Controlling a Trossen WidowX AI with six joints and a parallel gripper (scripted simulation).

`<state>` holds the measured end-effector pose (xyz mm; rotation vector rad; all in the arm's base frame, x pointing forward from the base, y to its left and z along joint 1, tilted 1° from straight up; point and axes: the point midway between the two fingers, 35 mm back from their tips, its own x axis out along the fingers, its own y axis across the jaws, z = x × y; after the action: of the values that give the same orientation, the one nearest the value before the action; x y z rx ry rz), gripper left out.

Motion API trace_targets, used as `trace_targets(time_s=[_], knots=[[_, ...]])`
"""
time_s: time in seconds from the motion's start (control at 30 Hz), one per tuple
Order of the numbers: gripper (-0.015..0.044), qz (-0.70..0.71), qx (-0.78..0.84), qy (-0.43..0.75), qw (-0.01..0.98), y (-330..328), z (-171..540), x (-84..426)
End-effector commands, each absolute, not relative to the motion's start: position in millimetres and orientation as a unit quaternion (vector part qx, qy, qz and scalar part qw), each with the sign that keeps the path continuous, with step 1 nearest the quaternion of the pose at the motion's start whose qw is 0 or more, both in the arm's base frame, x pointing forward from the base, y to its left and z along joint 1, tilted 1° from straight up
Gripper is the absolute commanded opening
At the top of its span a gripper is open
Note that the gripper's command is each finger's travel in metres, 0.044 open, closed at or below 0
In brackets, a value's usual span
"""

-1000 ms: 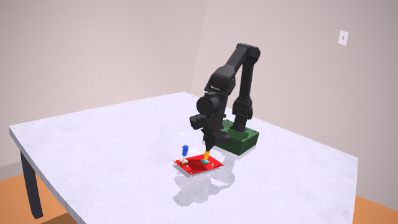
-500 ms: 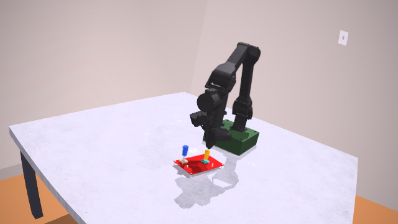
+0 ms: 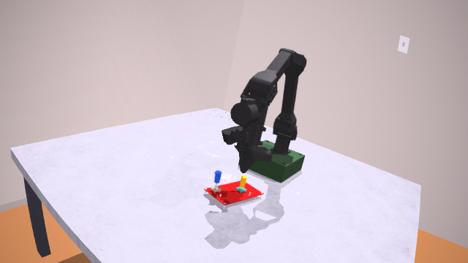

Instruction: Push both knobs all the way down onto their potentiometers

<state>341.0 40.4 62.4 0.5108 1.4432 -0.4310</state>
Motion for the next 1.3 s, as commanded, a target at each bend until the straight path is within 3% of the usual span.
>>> trace_targets(time_s=[0.0, 0.63, 1.27], knots=[[0.0000, -0.154, 0.192, 0.657, 0.713, 40, 65, 345], [0.0000, 0.066, -0.052, 0.676, 0.732, 30, 74, 357], [0.0000, 0.281, -0.287, 0.624, 0.670, 19, 83, 368]])
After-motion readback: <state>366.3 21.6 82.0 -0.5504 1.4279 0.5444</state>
